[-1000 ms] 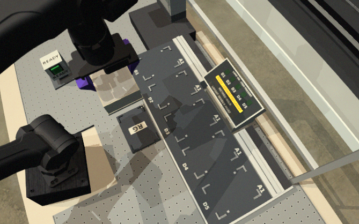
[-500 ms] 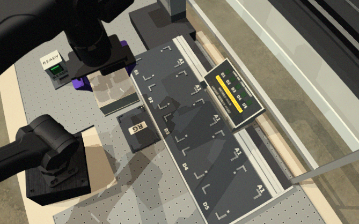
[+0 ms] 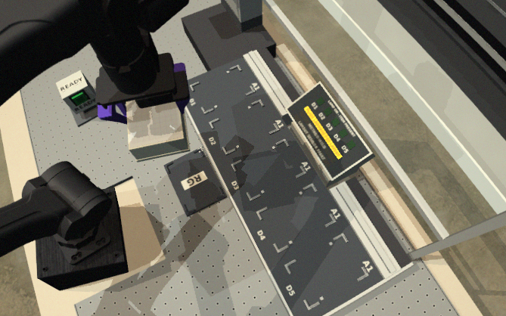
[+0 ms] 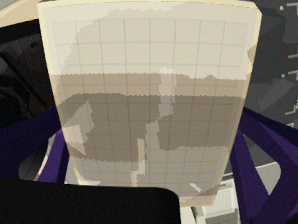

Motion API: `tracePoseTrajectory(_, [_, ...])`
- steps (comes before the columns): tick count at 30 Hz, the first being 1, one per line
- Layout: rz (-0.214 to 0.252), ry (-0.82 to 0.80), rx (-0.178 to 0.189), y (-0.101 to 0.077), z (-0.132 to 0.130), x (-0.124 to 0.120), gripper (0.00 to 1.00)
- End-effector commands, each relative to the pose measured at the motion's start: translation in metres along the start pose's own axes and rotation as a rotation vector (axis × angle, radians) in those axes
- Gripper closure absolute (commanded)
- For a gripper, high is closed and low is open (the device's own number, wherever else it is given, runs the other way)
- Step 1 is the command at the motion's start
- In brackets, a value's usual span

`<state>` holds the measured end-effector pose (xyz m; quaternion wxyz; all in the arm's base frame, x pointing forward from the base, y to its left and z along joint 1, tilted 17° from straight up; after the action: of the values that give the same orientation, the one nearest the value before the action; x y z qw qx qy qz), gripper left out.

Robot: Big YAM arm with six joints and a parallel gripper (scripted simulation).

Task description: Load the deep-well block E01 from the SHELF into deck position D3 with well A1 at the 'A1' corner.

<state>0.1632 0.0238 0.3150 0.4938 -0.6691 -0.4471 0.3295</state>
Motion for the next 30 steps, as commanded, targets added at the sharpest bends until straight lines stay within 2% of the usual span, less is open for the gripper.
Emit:
tracePoseTrajectory(1, [-0.029, 0.119, -0.034, -0.0127, -0.0055, 0.0022, 1.00])
tracePoseTrajectory(20, [-0.035, 0.460, -0.030, -0.0129, -0.0056, 0.0022, 1.00])
tracePoseTrajectory(30, [-0.037, 0.572, -0.028, -0.0130, -0.0056, 0.0023, 1.00])
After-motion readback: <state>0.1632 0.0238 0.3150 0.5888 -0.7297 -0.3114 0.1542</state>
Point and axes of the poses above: the point where the finger pads meet when closed, its own y axis out along the fingers, its own z axis across the jaws, x = y × z, the point moved 7 cm from there along -y, back along the fingers, and after that the axes turned 4 degrees about -y, right-handed, at the moved point
